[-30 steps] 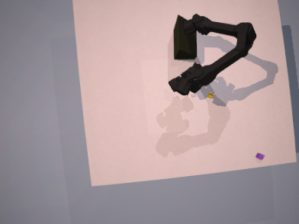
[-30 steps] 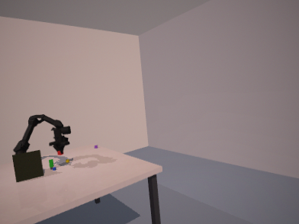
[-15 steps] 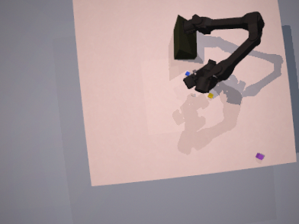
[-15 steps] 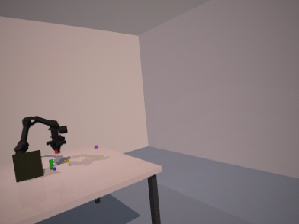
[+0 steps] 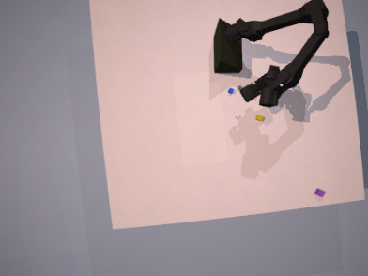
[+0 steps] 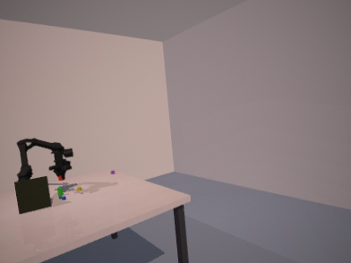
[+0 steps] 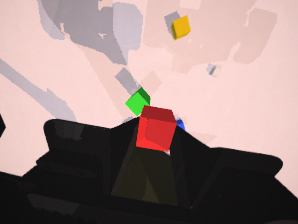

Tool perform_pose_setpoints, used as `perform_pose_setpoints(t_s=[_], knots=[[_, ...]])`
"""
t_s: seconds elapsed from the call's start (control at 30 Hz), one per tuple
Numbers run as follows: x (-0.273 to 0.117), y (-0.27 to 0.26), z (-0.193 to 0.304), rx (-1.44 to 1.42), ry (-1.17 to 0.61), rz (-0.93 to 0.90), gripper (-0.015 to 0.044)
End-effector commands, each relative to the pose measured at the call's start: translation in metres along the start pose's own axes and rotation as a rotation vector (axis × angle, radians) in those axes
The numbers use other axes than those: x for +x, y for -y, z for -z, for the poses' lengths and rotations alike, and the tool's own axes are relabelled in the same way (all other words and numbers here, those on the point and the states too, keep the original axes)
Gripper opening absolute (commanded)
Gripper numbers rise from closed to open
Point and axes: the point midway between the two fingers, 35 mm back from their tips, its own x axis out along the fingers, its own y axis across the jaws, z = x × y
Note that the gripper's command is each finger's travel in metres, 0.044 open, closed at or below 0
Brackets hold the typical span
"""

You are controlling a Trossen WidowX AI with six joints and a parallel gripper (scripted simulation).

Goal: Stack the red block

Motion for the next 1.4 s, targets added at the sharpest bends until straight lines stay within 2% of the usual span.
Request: perform_pose_setpoints(t_s=[0.0,0.2,0.87,1.37], knots=[[0.002,-0.02,0.004,0.01,0.003,-0.017,0.0],[0.004,-0.027,0.005,0.009,0.003,-0.021,0.0],[0.059,-0.031,0.006,0.009,0.005,-0.023,0.0],[0.06,-0.031,0.006,0.009,0.005,-0.023,0.0]])
